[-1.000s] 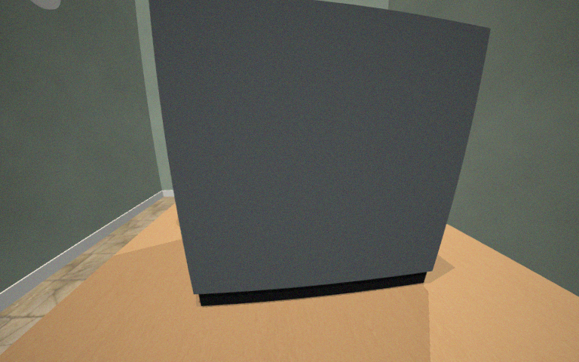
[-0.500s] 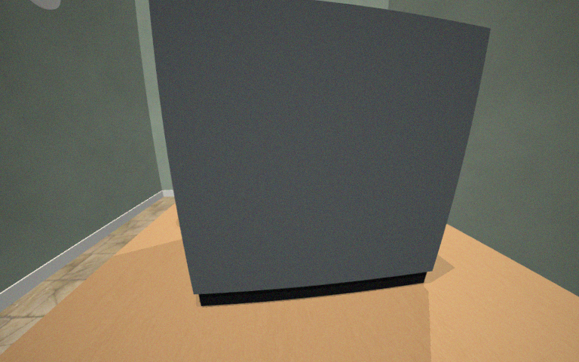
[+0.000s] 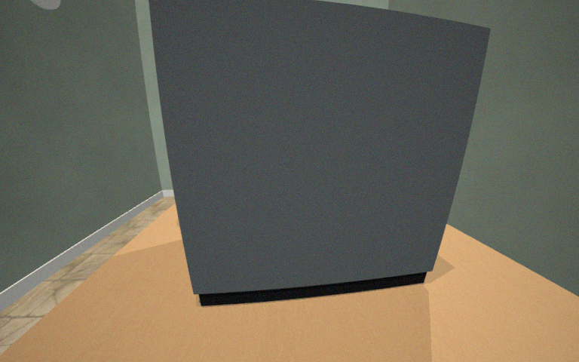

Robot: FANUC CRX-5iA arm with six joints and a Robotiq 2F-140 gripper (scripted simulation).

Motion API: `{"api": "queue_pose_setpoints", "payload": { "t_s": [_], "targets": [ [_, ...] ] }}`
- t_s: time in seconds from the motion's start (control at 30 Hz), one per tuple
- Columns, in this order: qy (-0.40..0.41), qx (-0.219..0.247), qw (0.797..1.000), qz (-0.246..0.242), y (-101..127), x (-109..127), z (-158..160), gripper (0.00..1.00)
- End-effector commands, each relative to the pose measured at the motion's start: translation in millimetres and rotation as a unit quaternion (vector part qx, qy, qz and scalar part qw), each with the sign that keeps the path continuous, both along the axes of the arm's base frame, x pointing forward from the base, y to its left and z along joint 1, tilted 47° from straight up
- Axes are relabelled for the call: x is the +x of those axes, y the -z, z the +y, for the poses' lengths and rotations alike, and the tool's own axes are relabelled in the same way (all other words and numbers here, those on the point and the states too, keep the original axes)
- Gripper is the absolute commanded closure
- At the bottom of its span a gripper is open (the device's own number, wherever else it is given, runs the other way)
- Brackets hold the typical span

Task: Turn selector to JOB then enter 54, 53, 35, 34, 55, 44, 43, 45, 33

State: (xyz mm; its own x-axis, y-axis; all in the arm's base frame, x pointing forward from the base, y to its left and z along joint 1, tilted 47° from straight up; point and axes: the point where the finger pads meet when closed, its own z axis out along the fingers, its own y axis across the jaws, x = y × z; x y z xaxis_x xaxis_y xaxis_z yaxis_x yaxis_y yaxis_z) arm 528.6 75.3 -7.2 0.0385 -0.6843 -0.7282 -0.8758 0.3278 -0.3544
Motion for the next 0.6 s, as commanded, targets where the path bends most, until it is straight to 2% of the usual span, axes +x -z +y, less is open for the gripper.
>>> {"api": "queue_pose_setpoints", "payload": {
  "t_s": [0.0, 0.57],
  "targets": [
    [0.000, 0.000, 1.000, 0.000, -0.1, 0.1, -0.3, 1.00],
    [0.000, 0.000, 1.000, 0.000, -11.5, -9.3, -13.0, 1.00]
  ]
}}
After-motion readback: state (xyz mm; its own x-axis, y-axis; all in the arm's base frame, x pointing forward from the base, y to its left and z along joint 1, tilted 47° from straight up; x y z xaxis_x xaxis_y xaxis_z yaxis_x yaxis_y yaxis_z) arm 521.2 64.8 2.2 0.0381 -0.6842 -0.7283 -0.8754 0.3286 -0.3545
